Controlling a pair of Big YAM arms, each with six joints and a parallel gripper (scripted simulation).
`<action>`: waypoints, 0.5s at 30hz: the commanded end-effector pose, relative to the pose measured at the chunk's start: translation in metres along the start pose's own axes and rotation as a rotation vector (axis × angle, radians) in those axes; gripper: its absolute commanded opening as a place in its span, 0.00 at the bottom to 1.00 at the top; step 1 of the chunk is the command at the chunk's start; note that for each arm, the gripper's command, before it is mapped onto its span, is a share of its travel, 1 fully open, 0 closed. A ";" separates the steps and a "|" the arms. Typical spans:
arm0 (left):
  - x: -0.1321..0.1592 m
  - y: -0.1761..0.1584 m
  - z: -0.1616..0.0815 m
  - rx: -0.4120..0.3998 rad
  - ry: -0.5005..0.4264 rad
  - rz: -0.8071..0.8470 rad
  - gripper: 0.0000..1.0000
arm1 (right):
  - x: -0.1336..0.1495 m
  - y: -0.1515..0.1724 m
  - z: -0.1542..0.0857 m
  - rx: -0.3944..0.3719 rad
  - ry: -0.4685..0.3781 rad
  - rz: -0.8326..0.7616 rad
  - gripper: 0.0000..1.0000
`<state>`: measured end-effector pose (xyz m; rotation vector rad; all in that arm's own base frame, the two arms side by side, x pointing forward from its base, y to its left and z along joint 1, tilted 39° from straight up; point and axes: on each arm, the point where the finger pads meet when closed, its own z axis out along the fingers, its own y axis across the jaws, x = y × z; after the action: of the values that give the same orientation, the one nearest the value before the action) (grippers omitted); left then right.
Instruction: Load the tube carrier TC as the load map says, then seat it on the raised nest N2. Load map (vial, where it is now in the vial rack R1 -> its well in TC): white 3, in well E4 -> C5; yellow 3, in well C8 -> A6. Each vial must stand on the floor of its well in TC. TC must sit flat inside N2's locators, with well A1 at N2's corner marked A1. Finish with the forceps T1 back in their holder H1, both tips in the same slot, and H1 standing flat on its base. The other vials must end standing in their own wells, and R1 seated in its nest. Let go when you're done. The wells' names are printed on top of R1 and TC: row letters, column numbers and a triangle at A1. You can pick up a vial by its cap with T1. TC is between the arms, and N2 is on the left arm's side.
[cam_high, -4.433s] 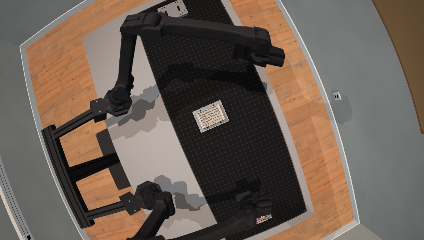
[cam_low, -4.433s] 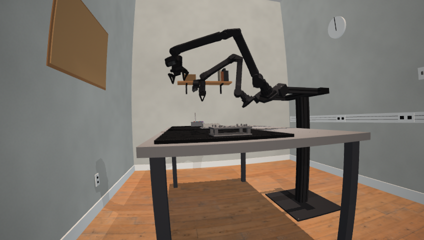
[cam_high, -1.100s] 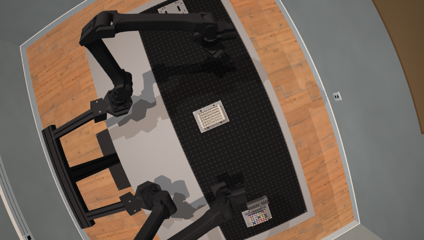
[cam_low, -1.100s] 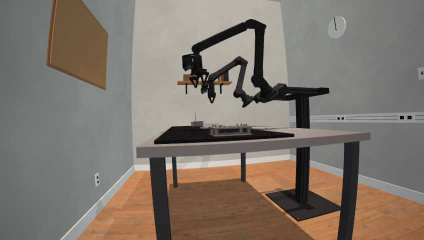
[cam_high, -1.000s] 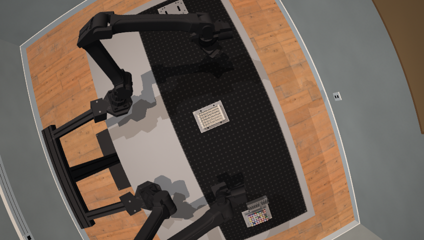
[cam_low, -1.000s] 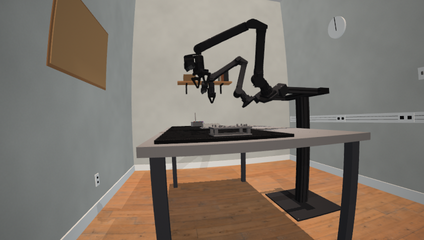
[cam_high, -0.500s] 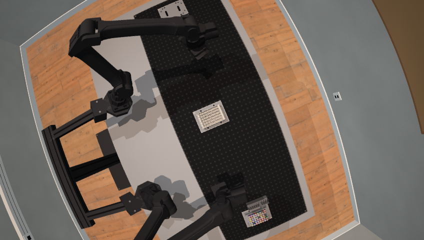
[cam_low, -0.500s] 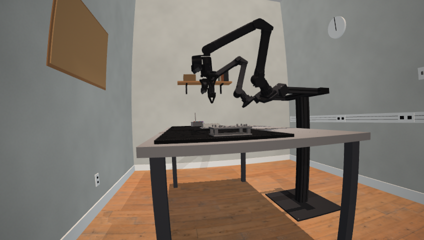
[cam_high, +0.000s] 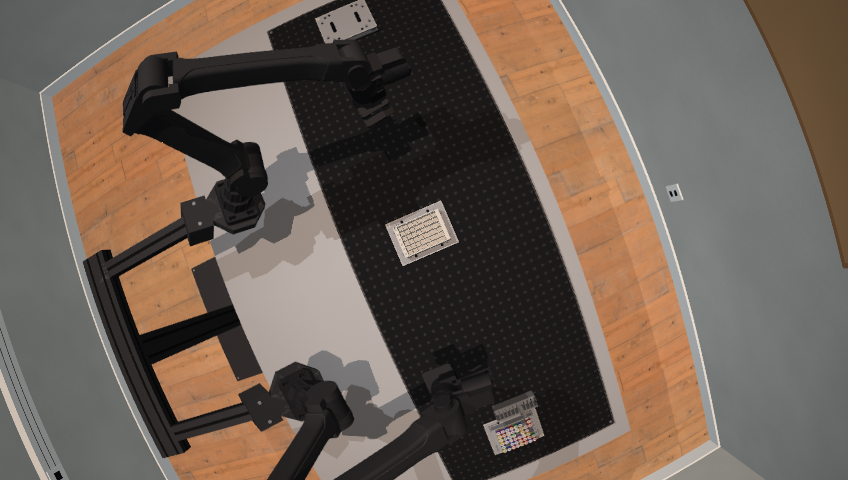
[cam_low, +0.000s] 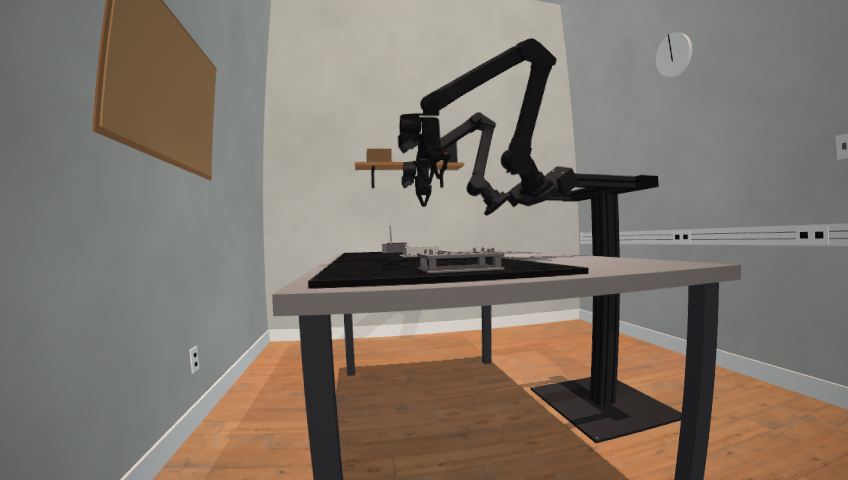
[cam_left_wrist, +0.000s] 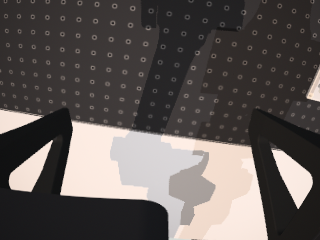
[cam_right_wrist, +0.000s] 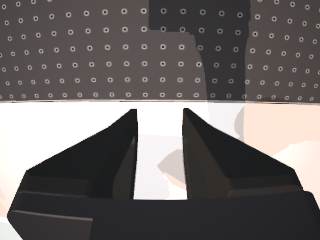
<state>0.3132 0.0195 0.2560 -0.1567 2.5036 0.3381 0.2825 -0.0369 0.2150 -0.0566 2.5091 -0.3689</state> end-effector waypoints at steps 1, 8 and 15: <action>0.007 0.007 0.000 0.008 -0.031 0.069 1.00 | -0.013 -0.004 -0.007 0.007 -0.030 0.018 0.24; 0.029 0.012 0.011 0.019 -0.045 0.150 1.00 | -0.013 -0.004 -0.007 0.007 -0.030 0.018 0.24; 0.042 0.015 0.017 0.019 -0.045 0.153 1.00 | -0.013 -0.004 -0.007 0.007 -0.030 0.018 0.24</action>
<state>0.2862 0.0346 0.2176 0.0176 2.5012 0.3672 0.2825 -0.0369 0.2150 -0.0566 2.5091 -0.3689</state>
